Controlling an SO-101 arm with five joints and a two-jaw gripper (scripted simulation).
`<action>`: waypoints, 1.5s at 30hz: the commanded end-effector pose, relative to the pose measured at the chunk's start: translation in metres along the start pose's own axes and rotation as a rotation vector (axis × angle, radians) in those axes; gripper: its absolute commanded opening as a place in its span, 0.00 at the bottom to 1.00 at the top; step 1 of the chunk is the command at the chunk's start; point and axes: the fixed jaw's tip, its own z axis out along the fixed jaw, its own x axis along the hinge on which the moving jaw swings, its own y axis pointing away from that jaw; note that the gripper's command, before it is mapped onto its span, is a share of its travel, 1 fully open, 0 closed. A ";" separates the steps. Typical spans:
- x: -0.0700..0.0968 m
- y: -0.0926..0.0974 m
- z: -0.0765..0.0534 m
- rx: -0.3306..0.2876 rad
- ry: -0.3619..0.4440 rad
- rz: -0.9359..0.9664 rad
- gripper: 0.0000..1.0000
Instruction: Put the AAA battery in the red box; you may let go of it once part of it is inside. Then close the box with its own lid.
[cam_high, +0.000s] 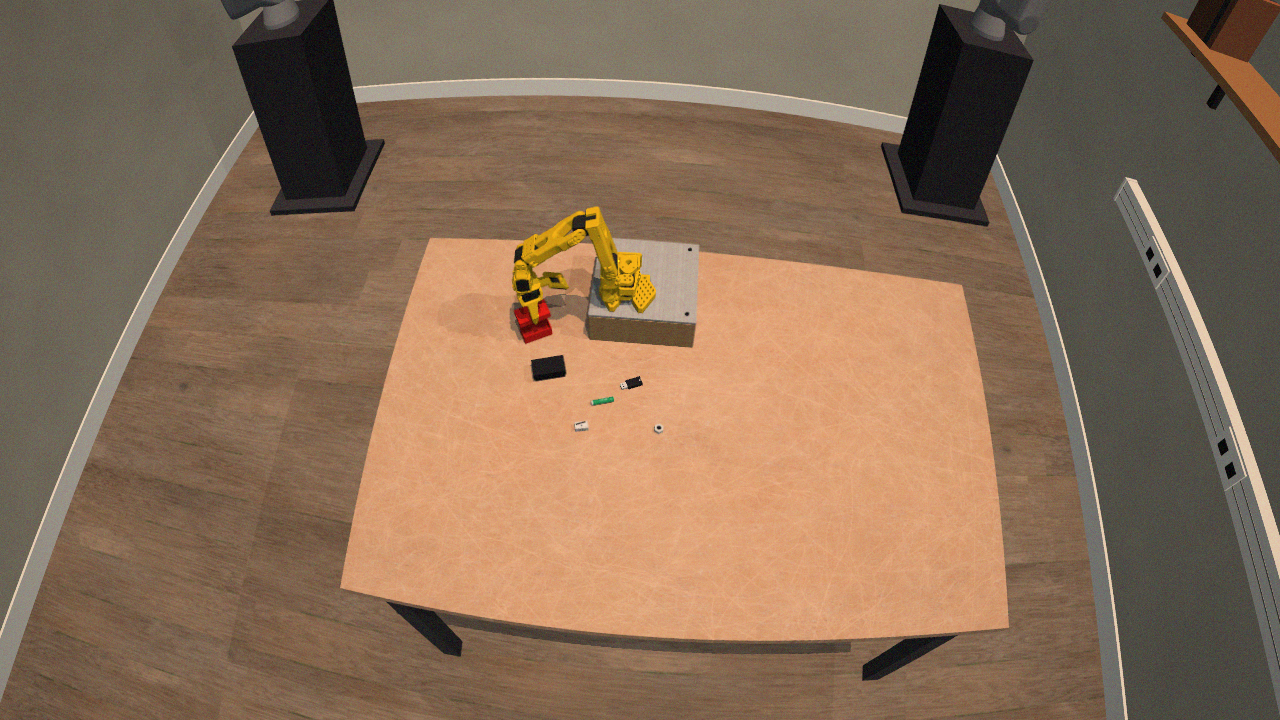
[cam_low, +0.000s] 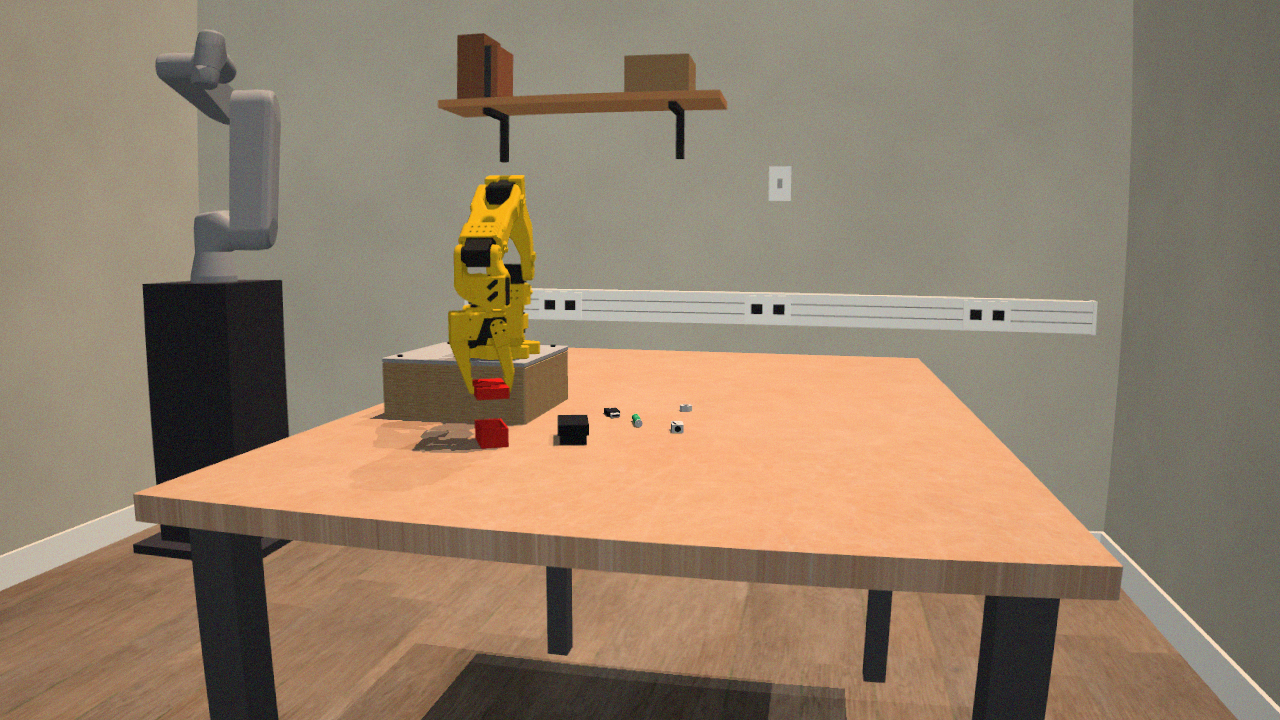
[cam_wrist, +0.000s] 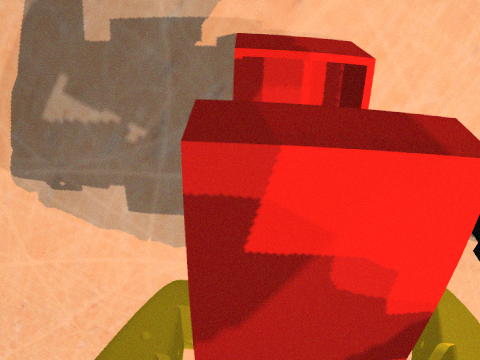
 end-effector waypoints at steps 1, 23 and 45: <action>0.003 0.003 -0.005 -0.008 0.022 0.000 0.21; 0.015 -0.031 -0.005 -0.008 0.021 0.000 0.21; 0.012 -0.146 -0.004 -0.008 0.020 0.000 0.21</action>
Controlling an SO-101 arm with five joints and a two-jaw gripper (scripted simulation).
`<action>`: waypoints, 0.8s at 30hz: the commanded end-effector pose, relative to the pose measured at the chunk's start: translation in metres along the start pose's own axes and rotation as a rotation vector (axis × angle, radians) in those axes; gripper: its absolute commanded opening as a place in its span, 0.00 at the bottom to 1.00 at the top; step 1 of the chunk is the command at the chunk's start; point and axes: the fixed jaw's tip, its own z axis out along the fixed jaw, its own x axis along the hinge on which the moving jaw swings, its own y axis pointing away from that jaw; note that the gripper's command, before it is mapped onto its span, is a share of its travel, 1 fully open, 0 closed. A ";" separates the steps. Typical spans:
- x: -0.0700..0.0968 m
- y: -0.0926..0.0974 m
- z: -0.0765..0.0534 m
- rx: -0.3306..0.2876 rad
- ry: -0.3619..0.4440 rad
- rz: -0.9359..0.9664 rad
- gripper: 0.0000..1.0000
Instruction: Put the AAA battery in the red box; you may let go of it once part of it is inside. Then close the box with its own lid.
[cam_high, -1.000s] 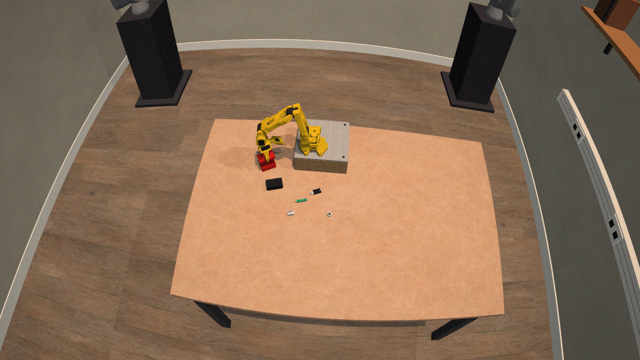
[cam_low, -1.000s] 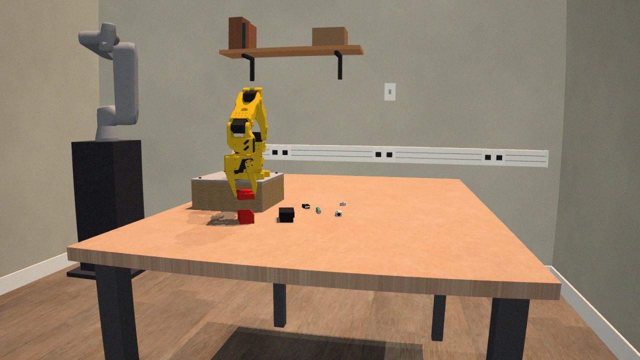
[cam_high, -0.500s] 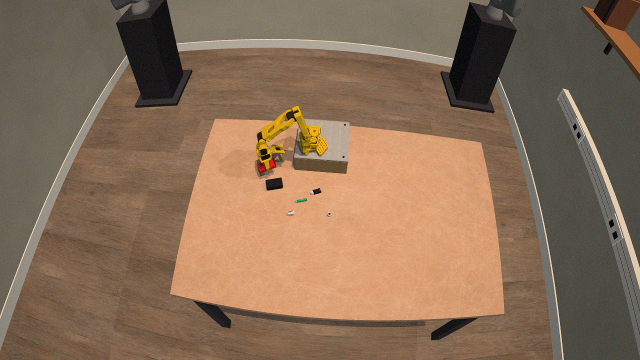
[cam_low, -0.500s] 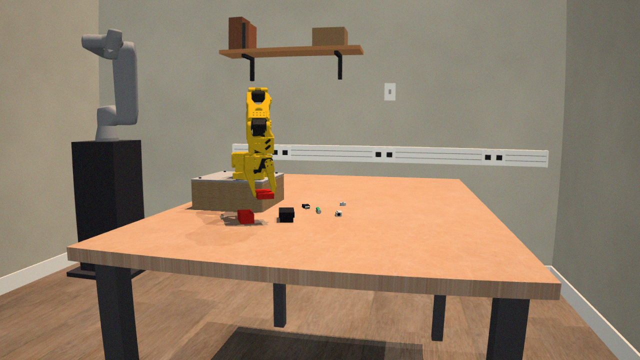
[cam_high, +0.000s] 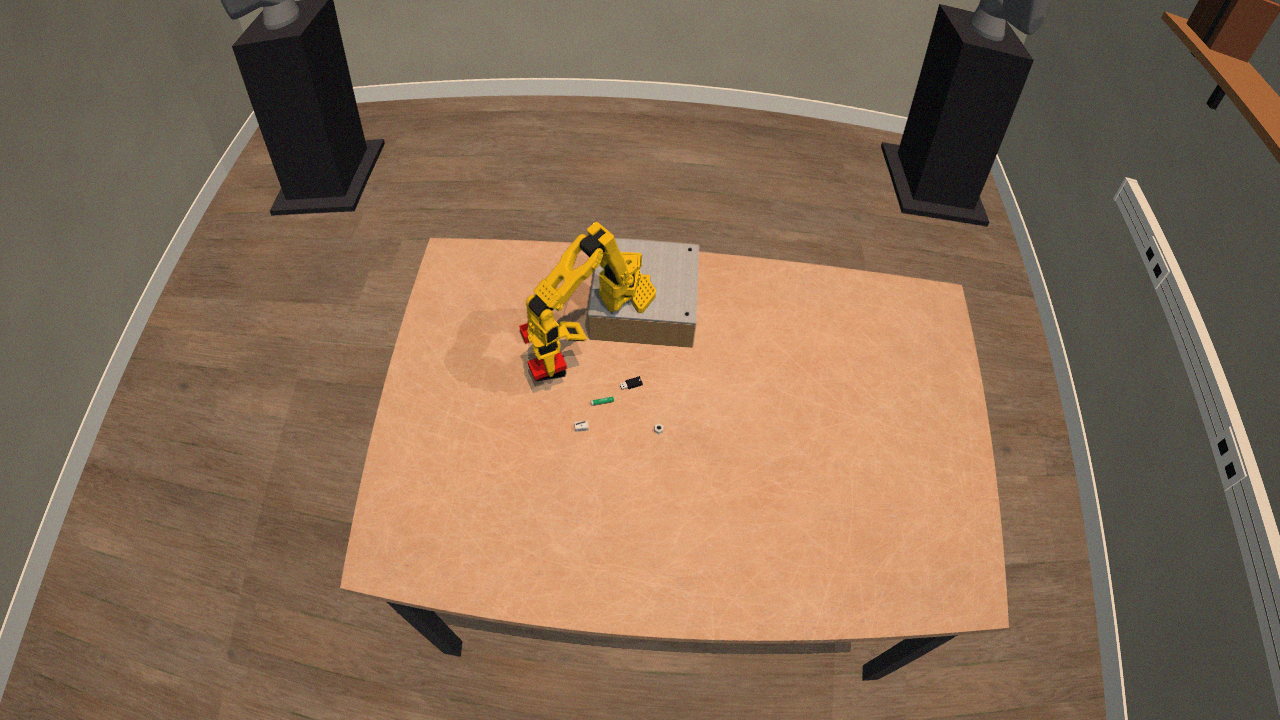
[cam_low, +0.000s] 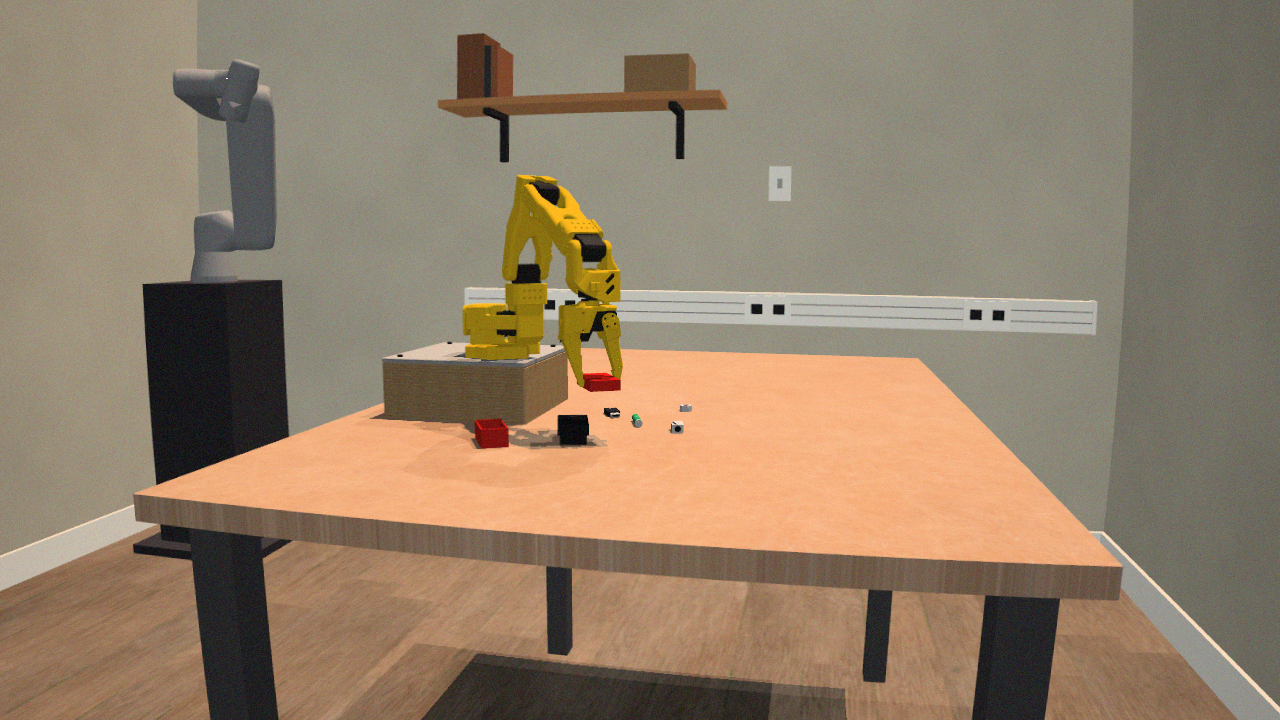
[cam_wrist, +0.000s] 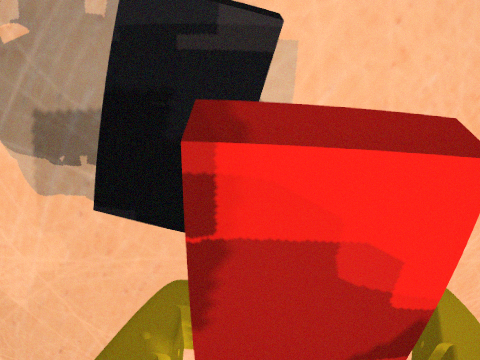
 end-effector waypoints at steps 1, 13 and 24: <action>-0.005 -0.018 0.001 -0.003 -0.014 0.004 0.21; -0.012 -0.034 0.001 -0.003 -0.014 0.004 0.21; -0.012 -0.034 0.001 -0.003 -0.014 0.004 0.21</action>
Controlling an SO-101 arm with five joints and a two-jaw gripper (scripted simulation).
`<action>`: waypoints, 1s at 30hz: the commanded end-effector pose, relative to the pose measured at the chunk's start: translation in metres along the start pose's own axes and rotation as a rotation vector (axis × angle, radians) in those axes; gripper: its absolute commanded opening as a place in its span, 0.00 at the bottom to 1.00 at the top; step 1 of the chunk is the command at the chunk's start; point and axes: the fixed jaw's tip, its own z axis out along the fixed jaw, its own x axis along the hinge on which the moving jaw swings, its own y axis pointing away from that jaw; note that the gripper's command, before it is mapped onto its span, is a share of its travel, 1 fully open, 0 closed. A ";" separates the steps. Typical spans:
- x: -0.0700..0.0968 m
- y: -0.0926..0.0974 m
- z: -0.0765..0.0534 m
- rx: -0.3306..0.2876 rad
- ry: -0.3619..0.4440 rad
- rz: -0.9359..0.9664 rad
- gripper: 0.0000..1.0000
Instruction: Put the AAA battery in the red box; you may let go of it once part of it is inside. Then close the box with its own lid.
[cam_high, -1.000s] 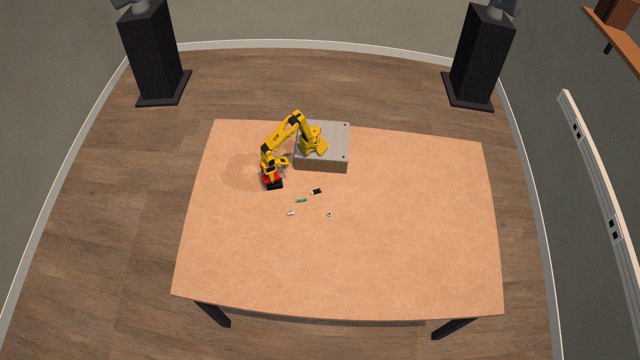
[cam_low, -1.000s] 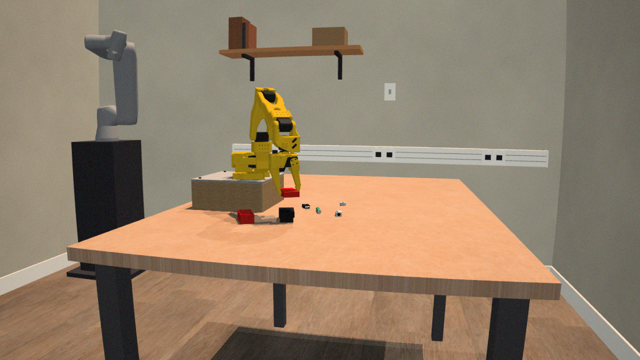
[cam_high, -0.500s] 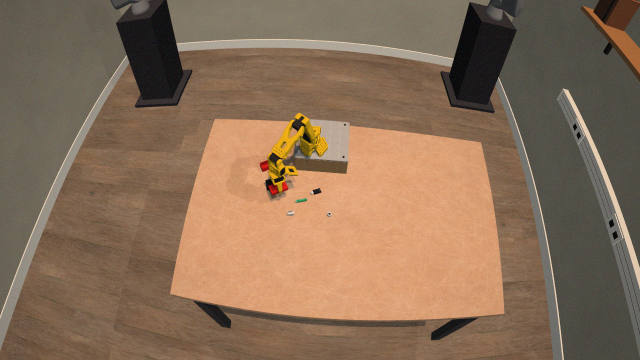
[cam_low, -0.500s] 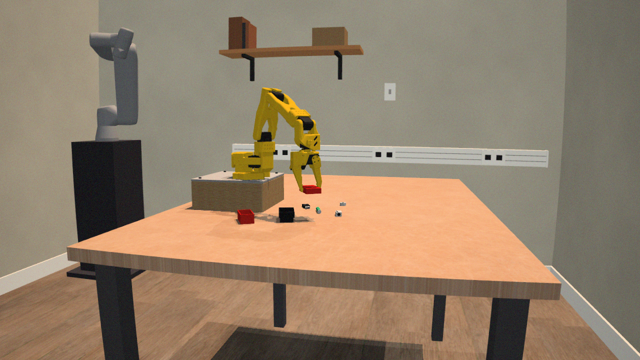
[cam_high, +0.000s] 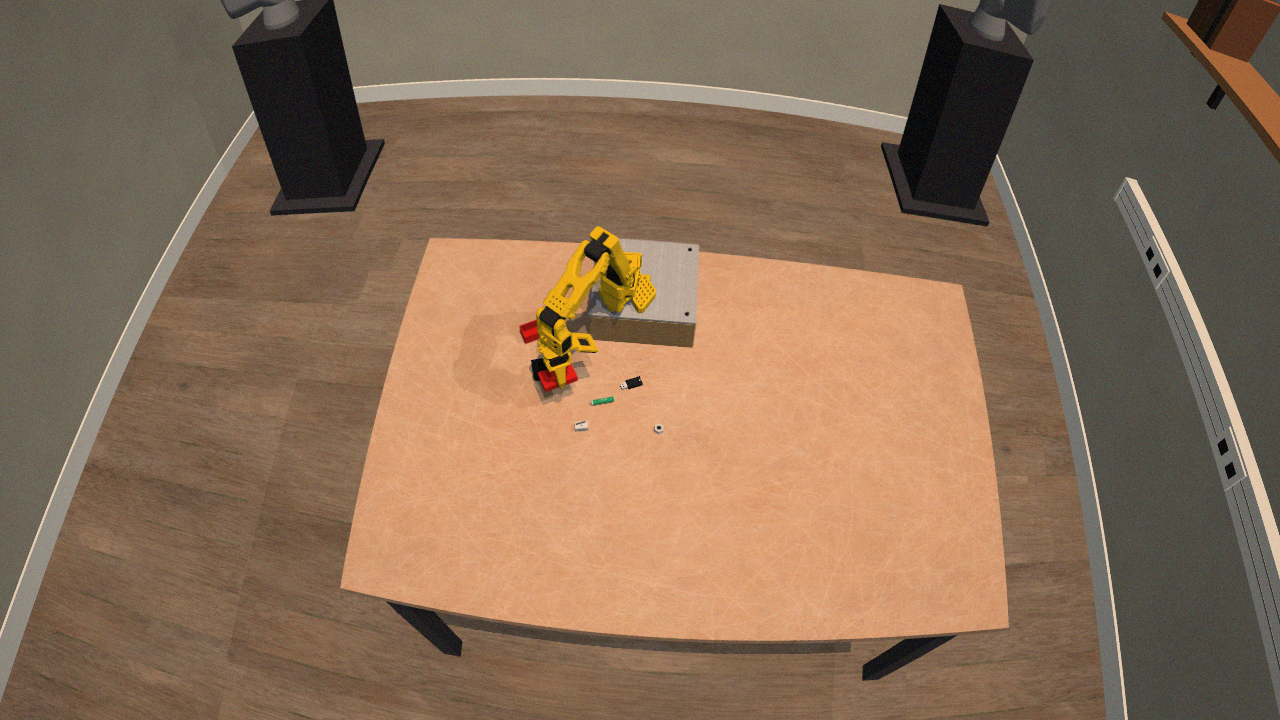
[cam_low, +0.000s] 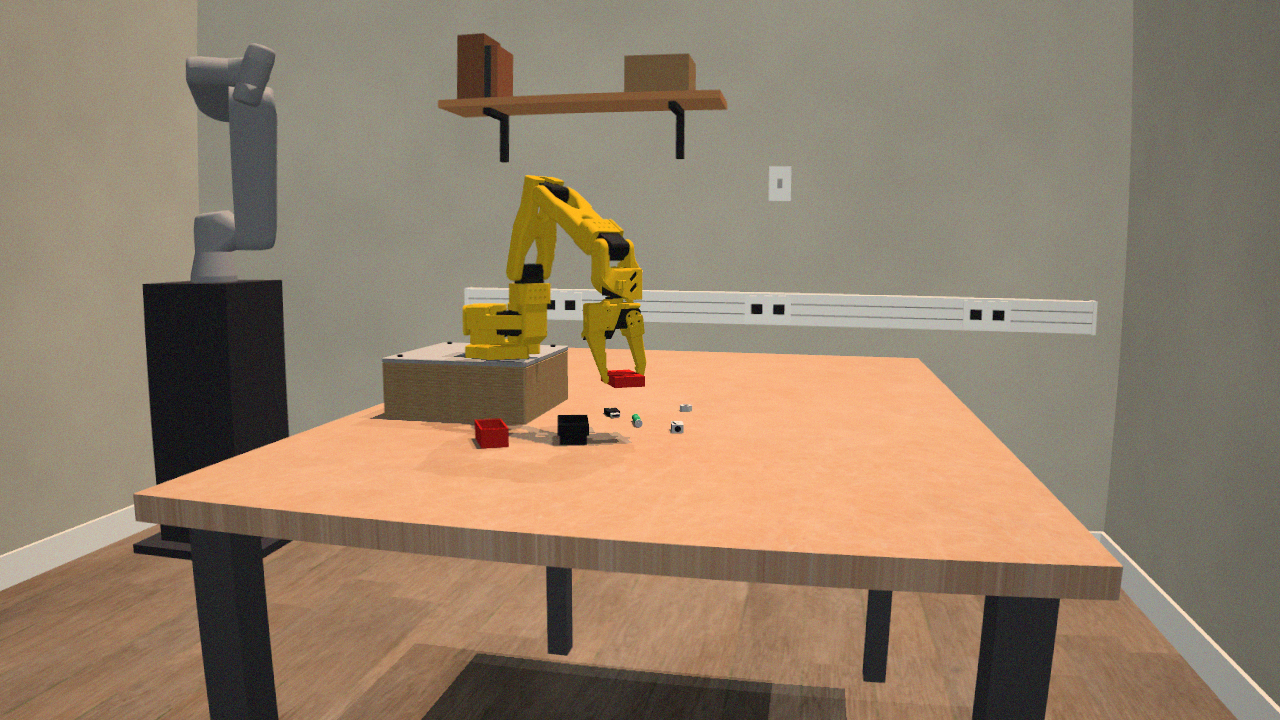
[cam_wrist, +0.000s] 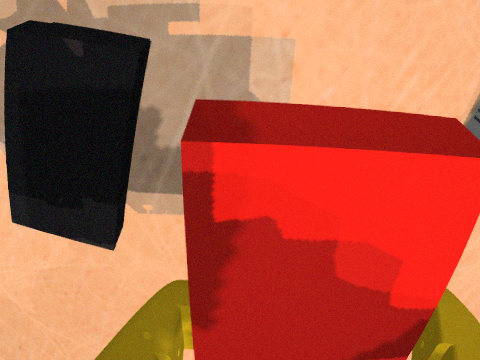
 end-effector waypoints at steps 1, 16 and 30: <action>-0.003 -0.001 0.002 -0.007 -0.018 0.000 0.21; -0.007 -0.004 0.007 -0.008 -0.018 0.000 0.21; -0.009 -0.005 0.010 -0.008 -0.018 0.000 0.21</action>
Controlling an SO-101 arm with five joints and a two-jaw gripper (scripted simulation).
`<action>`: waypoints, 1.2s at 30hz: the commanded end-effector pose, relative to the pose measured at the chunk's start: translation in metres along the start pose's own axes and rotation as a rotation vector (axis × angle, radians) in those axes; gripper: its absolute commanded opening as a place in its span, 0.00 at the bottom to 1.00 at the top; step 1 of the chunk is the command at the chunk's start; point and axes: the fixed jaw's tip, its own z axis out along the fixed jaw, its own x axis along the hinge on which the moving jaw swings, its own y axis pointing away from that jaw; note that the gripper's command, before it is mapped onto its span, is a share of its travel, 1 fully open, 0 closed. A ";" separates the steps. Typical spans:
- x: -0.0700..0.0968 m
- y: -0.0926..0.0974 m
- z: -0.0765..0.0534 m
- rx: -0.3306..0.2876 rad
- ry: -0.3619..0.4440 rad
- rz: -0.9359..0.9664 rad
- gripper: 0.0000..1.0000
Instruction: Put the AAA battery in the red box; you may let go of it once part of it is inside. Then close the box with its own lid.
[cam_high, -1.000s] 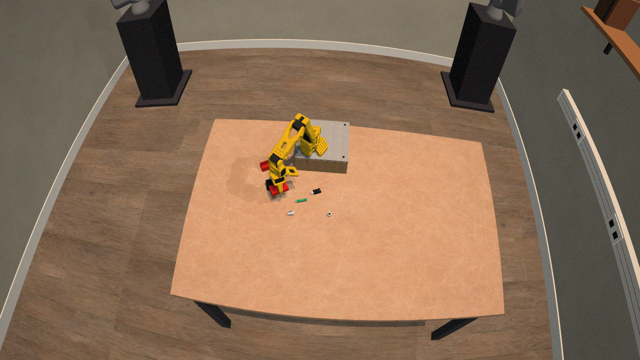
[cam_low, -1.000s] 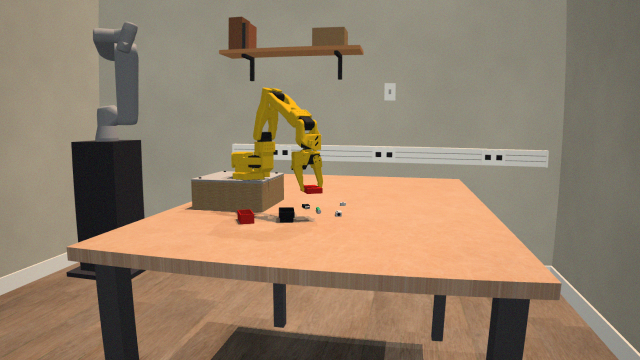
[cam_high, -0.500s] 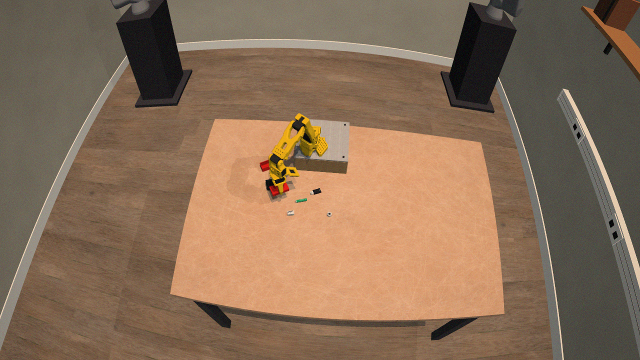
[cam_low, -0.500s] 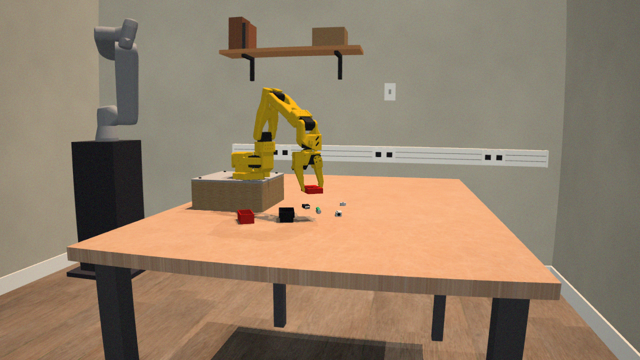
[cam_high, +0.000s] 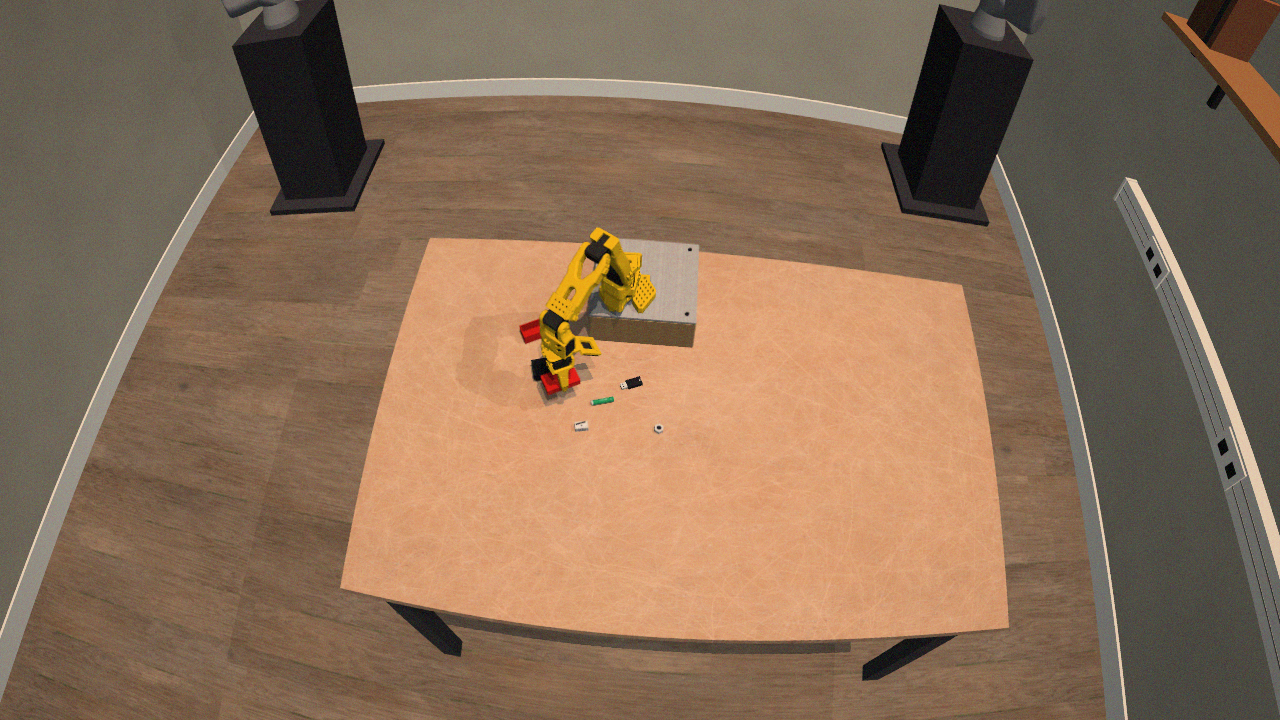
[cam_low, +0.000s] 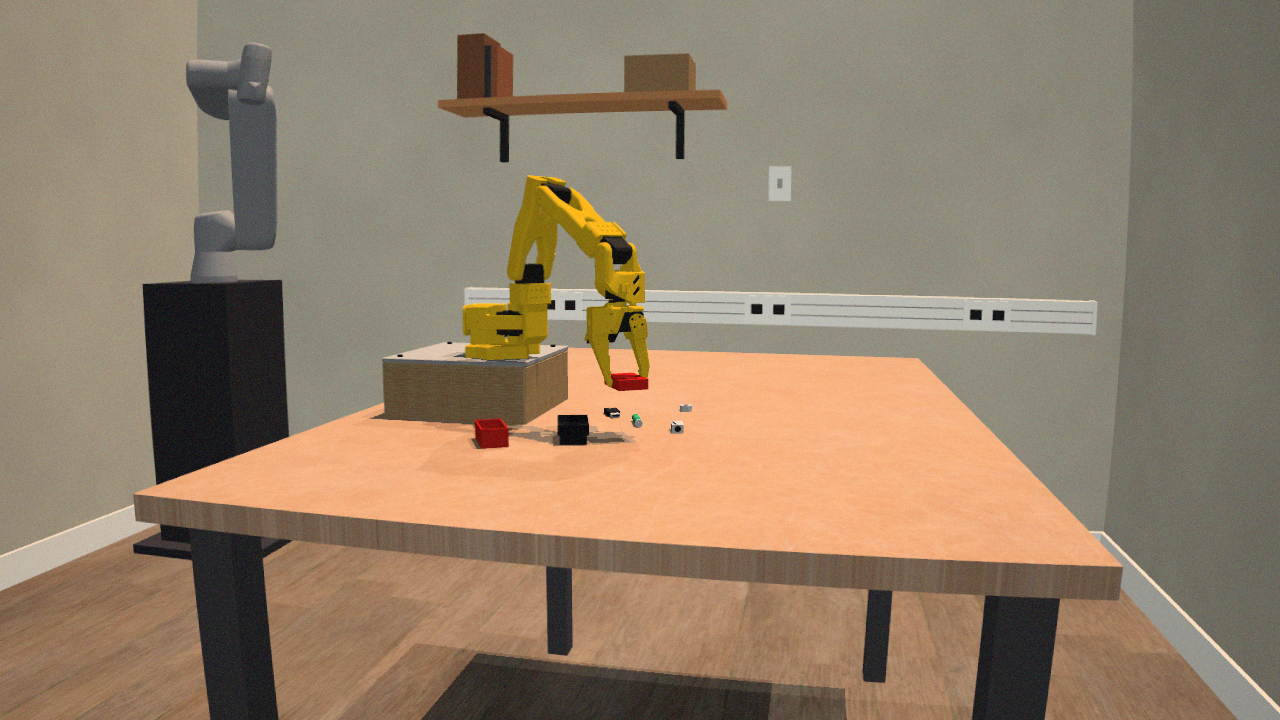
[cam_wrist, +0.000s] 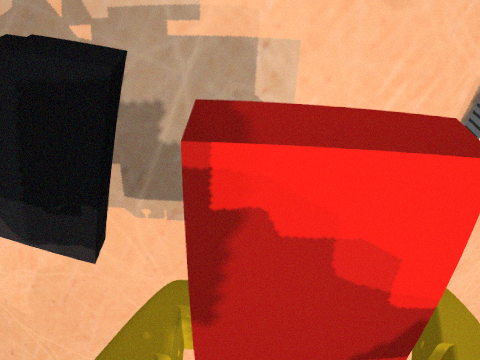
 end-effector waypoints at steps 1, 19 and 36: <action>-0.006 0.000 0.005 -0.011 -0.025 0.000 0.21; -0.007 0.001 0.007 -0.012 -0.025 0.000 0.21; -0.009 0.002 0.008 -0.012 -0.025 0.000 0.21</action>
